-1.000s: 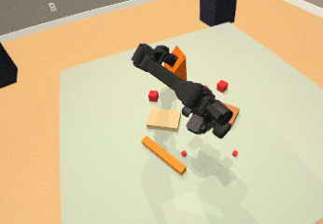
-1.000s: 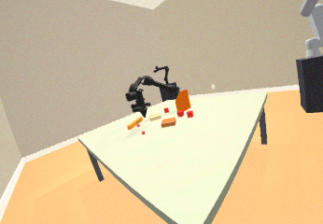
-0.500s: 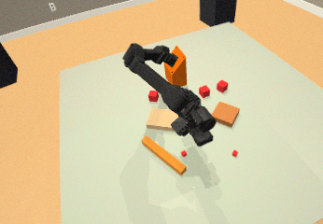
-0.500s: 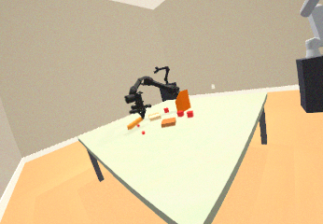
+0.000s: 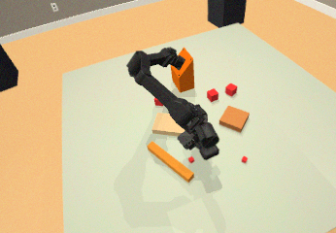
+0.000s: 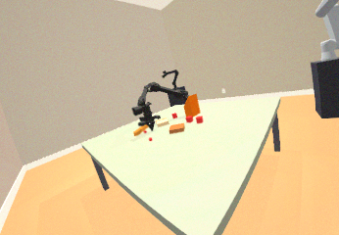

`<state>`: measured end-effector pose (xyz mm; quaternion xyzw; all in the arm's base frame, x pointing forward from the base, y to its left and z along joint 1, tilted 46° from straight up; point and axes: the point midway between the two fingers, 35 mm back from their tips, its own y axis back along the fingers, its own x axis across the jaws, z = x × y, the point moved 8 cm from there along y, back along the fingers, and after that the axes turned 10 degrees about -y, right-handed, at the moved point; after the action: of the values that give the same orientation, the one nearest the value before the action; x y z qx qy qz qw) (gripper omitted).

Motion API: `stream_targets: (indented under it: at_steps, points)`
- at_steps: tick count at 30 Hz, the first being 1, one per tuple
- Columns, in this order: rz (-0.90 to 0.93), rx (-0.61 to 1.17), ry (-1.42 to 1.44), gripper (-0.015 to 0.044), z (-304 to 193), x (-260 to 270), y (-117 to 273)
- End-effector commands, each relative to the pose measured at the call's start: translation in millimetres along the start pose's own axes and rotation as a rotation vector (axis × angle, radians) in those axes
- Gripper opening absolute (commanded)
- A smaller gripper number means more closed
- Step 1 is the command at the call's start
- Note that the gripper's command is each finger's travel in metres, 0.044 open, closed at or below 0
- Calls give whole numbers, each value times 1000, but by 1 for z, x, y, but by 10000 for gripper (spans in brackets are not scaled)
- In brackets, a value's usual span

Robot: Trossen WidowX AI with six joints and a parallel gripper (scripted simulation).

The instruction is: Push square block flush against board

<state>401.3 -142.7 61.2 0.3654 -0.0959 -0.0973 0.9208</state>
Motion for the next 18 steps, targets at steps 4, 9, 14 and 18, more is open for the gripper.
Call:
stream_targets:
  at_steps: [4, 9, 14, 18]
  points:
    - [-3, -3, -1, 0, 12, 3, -2]
    - [-3, -3, -1, 0, 19, 4, -2]
    - [-3, -3, -1, 0, 27, 6, -2]
    - [-3, -3, -2, 0, 33, 7, -2]
